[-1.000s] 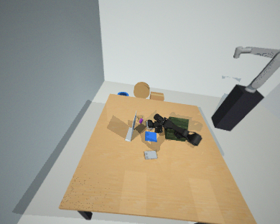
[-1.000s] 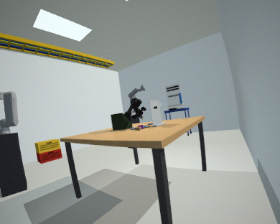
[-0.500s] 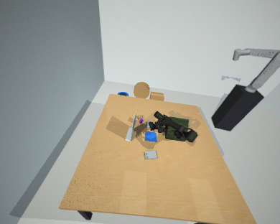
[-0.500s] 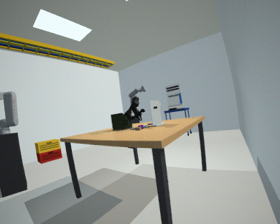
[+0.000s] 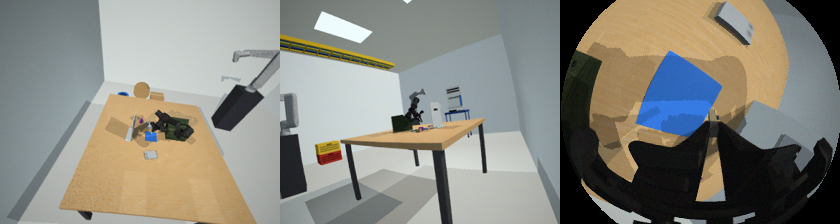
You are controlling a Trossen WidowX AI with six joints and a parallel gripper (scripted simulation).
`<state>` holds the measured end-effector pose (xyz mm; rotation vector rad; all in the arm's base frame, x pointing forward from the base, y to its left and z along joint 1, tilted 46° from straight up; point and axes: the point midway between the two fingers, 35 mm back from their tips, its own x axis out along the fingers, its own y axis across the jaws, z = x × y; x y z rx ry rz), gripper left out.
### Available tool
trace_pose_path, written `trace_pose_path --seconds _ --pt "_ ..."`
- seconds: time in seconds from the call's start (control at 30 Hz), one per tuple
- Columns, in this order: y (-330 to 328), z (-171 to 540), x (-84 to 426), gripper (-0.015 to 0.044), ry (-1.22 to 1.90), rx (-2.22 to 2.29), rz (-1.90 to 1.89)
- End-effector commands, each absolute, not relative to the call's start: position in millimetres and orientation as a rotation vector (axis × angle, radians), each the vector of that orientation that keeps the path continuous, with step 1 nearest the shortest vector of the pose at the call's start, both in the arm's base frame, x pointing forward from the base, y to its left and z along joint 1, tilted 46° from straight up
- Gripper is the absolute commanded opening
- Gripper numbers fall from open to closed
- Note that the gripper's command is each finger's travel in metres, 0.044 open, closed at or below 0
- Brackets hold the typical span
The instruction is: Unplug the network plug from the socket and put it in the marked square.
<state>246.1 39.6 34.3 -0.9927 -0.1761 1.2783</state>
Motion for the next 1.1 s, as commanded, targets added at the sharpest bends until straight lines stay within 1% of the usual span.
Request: trace_pose_path --seconds 0.0,1.07 --pt "39.5 37.4 246.1 0.0000 -0.222 -0.976 1.263" --pt "53.6 16.5 246.1 0.0000 -0.212 -0.982 1.267"
